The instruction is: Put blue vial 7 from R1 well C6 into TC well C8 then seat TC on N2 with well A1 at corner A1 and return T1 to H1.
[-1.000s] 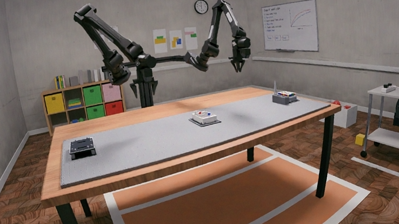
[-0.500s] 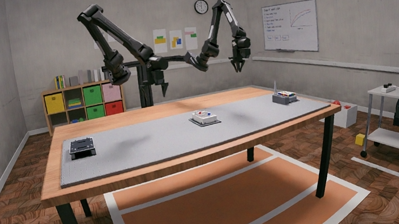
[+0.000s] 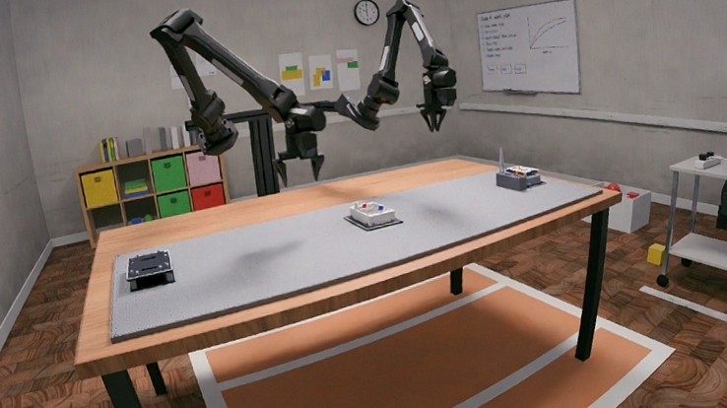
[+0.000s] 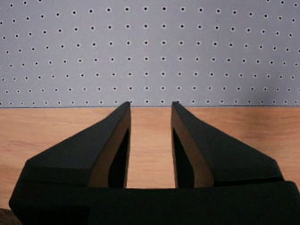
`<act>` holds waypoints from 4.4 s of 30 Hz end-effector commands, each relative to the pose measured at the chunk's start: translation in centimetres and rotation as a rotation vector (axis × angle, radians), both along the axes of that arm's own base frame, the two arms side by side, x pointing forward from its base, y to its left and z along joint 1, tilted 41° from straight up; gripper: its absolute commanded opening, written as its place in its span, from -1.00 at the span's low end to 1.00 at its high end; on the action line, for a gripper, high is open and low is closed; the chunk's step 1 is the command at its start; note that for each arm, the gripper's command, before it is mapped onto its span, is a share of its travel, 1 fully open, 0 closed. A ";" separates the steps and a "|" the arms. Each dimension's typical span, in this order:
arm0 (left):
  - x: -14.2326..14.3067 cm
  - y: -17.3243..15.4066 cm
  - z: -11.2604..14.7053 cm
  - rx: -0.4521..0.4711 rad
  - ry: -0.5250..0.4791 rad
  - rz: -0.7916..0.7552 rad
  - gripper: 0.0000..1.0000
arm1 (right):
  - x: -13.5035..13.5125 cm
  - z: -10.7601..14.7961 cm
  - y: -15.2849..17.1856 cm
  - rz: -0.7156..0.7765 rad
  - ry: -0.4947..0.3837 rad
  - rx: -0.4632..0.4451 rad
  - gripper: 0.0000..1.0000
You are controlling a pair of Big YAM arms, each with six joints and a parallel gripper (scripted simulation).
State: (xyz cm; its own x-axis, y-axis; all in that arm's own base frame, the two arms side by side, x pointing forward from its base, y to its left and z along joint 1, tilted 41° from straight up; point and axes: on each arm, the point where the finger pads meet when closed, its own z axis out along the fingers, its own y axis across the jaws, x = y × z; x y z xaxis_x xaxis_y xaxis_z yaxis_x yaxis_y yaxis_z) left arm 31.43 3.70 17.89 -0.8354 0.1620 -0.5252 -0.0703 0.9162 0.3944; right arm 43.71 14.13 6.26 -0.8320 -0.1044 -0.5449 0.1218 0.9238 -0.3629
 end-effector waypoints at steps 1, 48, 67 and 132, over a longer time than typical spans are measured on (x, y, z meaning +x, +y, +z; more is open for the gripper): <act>0.4 0.0 1.0 -0.005 -0.022 0.010 -0.52 | 1.5 0.2 2.0 -0.007 -0.037 0.028 1.00; 0.4 0.0 1.0 -0.005 -0.022 0.010 -0.52 | 9.6 -7.9 13.5 -0.021 -0.016 0.015 1.00; 0.4 0.0 1.0 -0.005 -0.022 0.010 -0.52 | 11.3 -9.0 16.4 -0.012 -0.023 0.022 1.00; 0.4 0.0 1.0 -0.005 -0.022 0.010 -0.52 | 14.0 -12.7 14.5 -0.012 -0.022 0.020 0.85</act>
State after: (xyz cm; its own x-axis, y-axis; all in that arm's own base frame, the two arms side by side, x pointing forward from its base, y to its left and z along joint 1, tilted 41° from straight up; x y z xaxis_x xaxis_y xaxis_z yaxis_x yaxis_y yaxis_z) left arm 31.43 3.70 17.89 -0.8354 0.1620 -0.5252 -0.0703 0.9162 0.3944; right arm 57.24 27.94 -7.34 -0.8298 -0.0831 -0.5518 0.1433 0.9240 -0.3546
